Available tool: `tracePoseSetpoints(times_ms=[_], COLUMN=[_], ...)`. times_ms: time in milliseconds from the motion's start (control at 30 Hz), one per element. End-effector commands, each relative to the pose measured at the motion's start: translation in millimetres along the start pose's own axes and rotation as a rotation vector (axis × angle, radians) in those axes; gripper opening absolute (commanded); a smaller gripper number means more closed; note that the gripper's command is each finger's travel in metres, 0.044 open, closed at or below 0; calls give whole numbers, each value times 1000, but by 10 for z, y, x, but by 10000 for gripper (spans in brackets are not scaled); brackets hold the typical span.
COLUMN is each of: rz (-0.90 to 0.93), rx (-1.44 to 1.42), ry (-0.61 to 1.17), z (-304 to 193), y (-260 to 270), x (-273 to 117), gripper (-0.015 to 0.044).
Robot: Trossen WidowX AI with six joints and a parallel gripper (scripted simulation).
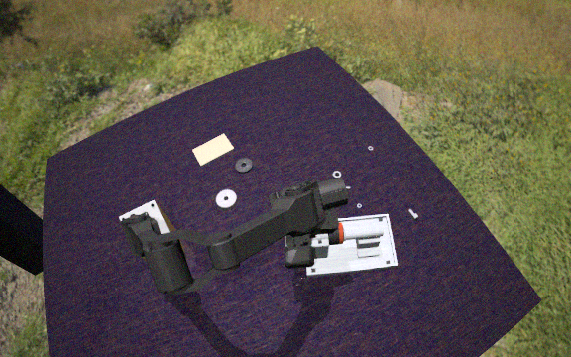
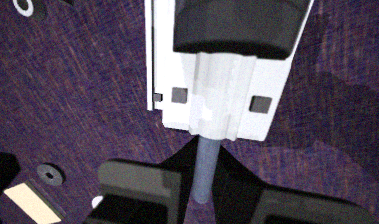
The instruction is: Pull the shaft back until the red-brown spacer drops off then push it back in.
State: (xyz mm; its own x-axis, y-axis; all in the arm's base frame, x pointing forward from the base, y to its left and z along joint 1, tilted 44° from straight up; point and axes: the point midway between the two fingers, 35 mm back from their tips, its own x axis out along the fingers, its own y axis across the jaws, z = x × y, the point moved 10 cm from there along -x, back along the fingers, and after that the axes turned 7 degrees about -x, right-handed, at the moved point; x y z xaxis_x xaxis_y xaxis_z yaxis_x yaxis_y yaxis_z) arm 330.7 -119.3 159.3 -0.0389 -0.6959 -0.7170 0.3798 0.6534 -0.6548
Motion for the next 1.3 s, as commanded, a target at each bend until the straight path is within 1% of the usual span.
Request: tracePoseSetpoints(times_ms=[0,1267], rz=[0,0], rx=[1,1], ry=[3,3], z=[-51,-120], y=[-1,8], x=[-3,-2], gripper=[0,0])
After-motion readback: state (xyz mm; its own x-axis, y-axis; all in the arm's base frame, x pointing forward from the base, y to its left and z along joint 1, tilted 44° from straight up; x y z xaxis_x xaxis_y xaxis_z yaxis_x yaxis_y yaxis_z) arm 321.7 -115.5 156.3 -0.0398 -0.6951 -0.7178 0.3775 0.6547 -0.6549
